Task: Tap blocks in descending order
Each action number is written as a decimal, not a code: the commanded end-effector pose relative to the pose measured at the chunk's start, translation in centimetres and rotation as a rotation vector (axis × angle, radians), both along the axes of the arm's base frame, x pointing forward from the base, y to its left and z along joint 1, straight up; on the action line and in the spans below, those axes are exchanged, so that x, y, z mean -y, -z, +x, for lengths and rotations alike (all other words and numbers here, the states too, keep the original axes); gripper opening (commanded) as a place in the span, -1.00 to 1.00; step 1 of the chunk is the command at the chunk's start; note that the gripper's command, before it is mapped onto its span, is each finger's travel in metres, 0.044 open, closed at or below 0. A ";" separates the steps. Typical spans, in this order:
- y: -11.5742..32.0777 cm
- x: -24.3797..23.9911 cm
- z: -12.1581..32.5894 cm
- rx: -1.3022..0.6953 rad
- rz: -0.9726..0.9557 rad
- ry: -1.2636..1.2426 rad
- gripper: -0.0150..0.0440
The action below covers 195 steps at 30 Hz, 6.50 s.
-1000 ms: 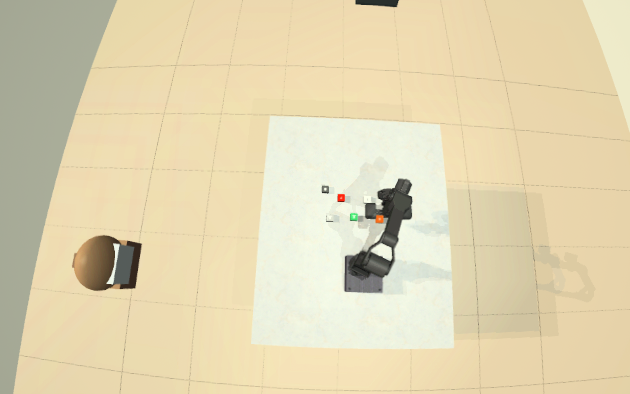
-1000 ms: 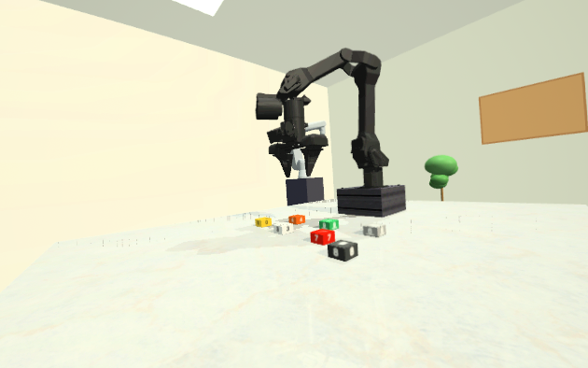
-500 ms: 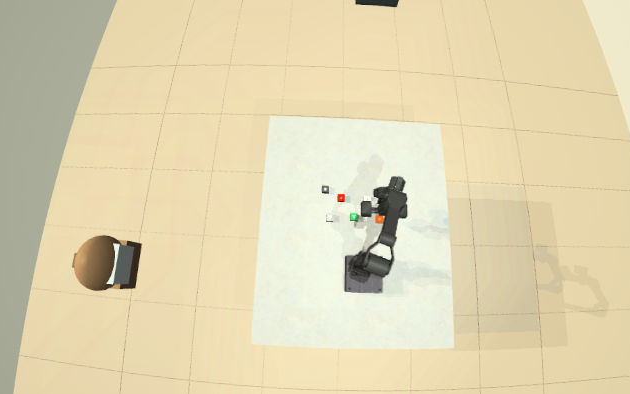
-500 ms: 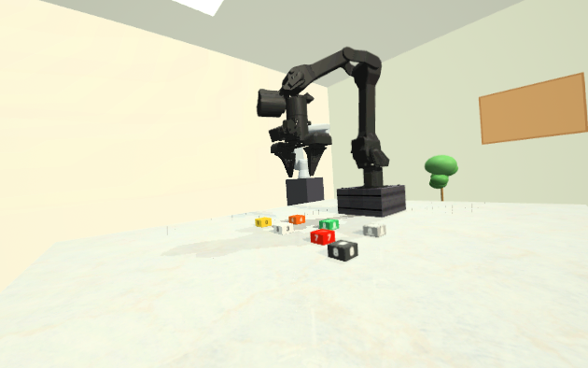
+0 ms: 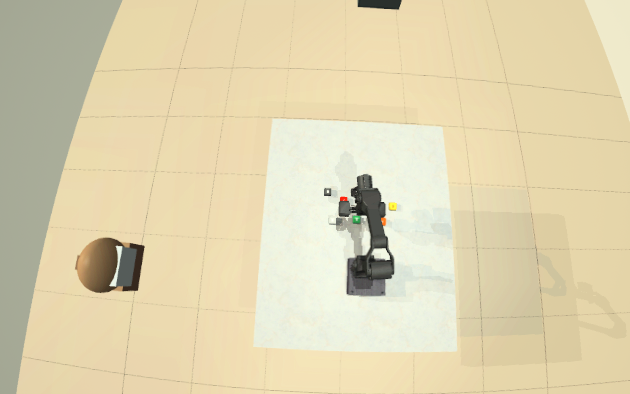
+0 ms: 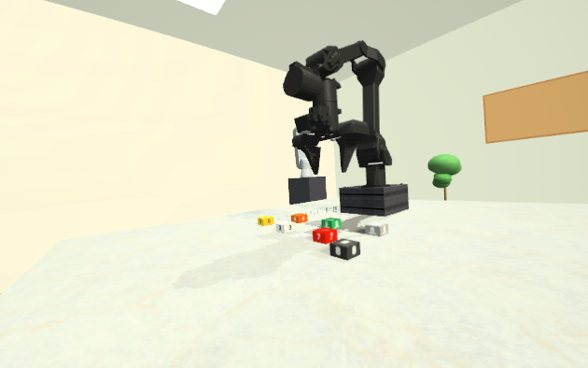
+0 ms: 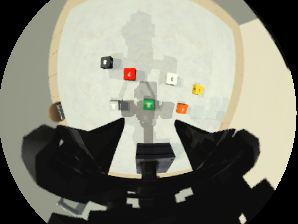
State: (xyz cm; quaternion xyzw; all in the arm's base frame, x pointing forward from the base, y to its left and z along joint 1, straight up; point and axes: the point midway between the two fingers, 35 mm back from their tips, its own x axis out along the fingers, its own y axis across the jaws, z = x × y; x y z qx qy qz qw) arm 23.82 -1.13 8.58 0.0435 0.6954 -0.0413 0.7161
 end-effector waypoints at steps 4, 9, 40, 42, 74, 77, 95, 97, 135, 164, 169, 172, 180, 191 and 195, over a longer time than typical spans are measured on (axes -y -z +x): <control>0.0 -0.4 -0.1 -0.004 0.002 0.004 0.86; 0.0 -0.4 -0.1 -0.004 0.002 0.004 0.86; -0.1 -10.3 1.1 -0.004 0.013 0.004 0.86; -0.1 -10.3 1.1 -0.004 0.013 0.004 0.86; -0.8 -12.7 14.2 0.009 0.015 0.004 0.86; -0.8 -12.7 14.2 0.009 0.015 0.004 0.86; -0.4 -4.9 8.4 0.004 0.007 0.004 0.86; -0.4 -4.9 8.4 0.004 0.007 0.004 0.86; -0.3 7.3 6.7 0.002 -0.006 0.004 0.86; -0.3 18.3 4.2 -0.001 -0.017 0.004 0.86; -0.3 18.3 4.2 -0.001 -0.017 0.004 0.86; -0.3 18.3 4.2 -0.001 -0.017 0.004 0.86; -0.6 13.9 4.4 -0.001 -0.013 0.004 0.86; 0.0 -0.4 -0.1 -0.004 0.002 0.004 0.86; 0.0 -0.4 -0.1 -0.004 0.002 0.004 0.86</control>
